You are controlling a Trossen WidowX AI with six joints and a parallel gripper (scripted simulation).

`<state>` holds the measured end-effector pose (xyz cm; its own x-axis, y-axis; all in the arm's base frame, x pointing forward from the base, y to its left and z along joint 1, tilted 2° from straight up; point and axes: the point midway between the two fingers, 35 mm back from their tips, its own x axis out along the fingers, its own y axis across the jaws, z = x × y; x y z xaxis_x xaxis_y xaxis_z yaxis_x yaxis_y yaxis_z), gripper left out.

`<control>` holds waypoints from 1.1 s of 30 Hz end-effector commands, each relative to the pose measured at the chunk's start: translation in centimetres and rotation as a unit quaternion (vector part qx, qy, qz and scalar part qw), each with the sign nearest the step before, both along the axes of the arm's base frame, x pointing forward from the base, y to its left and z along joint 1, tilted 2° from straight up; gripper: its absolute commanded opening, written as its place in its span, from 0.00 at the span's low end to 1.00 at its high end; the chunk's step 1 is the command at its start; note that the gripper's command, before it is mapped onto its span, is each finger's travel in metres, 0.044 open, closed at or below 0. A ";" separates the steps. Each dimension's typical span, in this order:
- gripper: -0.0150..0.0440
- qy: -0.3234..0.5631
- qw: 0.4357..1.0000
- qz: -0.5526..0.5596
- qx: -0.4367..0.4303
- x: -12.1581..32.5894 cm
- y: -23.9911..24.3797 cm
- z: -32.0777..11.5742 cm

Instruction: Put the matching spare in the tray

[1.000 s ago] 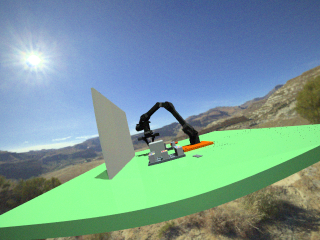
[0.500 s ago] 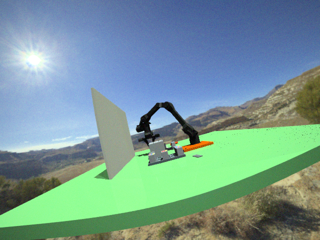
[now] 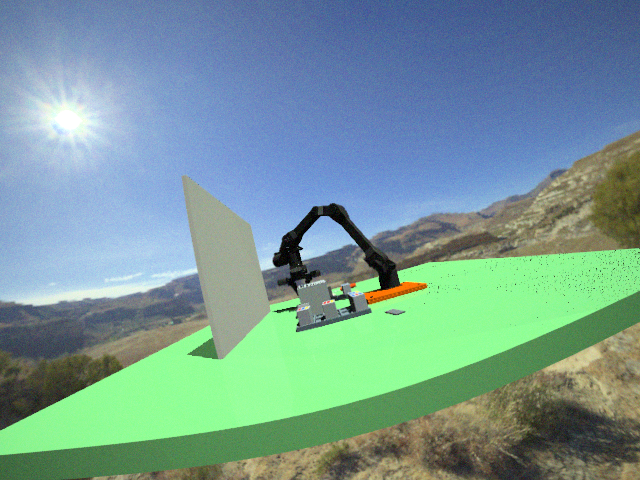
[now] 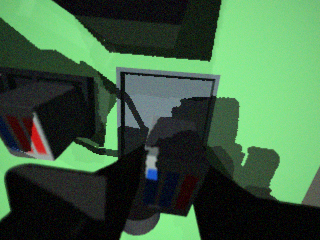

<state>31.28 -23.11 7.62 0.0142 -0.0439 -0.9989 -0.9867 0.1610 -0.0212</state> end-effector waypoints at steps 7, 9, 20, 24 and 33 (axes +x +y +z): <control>0.25 0.001 1.000 0.002 -0.001 -0.1 0.0 -0.7; 0.25 0.001 1.000 0.002 -0.001 -0.1 0.0 -0.8; 0.25 0.001 1.000 0.002 0.000 -0.3 0.1 -1.6; 0.25 0.002 1.000 0.002 0.000 -0.3 0.1 -1.8; 0.57 0.001 1.000 0.000 0.001 -0.3 0.2 -1.8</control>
<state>30.95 -22.95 5.80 0.0111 -0.0418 -0.9991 -0.9868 0.1612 -0.0177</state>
